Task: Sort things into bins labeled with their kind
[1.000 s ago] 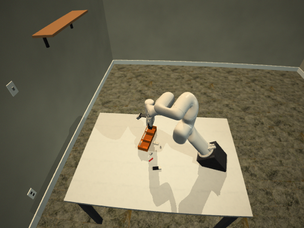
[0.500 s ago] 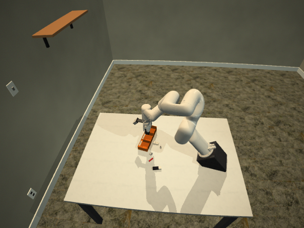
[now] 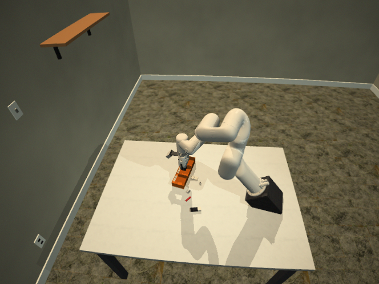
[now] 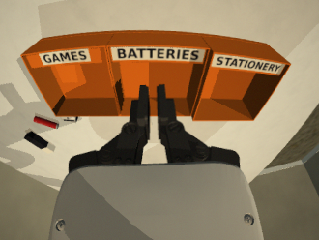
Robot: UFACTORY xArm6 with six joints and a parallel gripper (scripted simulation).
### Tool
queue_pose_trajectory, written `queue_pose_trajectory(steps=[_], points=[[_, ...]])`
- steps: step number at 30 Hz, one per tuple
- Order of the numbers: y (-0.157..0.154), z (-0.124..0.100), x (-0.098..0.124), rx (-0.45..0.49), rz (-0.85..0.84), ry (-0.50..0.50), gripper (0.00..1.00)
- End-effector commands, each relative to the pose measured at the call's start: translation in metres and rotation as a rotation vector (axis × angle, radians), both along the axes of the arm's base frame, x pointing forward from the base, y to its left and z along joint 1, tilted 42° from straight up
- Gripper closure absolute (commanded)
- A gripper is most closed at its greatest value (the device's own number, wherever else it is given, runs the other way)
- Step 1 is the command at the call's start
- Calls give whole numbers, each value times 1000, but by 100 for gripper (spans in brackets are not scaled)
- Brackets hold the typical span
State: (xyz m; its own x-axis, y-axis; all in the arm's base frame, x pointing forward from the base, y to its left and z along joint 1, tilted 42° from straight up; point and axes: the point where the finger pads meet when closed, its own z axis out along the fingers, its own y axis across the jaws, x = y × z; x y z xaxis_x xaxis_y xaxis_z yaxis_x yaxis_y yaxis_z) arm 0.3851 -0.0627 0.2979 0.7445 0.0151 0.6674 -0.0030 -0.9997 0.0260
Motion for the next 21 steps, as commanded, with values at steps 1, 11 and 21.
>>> queue_pose_trajectory(steps=[1,11,21], points=[[0,-5,7,-1,0,-4,93],[-1,-23,23,-1,0,-4,93],[-1,-23,24,-1,0,-4,93]])
